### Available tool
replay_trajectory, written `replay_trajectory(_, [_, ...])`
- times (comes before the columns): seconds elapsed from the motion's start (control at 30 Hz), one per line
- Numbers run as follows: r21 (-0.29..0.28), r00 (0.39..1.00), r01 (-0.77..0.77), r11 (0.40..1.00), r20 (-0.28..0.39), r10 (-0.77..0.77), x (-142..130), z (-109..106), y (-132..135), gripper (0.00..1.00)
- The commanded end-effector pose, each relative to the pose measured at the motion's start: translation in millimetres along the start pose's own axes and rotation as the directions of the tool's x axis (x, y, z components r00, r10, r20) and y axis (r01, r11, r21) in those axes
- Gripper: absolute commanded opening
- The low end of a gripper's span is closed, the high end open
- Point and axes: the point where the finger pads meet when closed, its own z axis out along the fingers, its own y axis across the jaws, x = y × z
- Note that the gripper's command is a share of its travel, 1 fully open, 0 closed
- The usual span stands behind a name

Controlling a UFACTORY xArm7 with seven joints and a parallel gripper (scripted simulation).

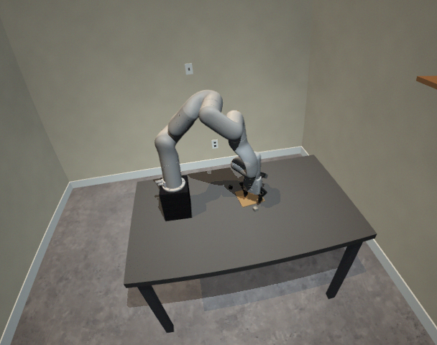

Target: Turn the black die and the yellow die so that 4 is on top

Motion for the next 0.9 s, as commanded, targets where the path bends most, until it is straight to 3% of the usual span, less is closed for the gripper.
replay_trajectory(0.0, [-0.006, 1.0, 0.002, 1.0, -0.002, -0.002, 12.9, -1.0, -28.4, 1.0])
replay_trajectory(0.3, [-0.006, 1.0, 0.002, 1.0, -0.002, -0.002, 40.6, -0.6, -99.9, 1.0])
replay_trajectory(0.37, [-0.006, 1.0, 0.002, 1.0, -0.002, -0.002, 40.6, -0.6, -99.9, 1.0])
replay_trajectory(0.63, [-0.006, 1.0, 0.002, 1.0, -0.002, -0.002, 62.4, -0.3, -156.0, 1.0])
replay_trajectory(0.87, [-0.006, 1.0, 0.002, 1.0, -0.002, -0.002, 73.2, -0.2, -183.7, 1.0])
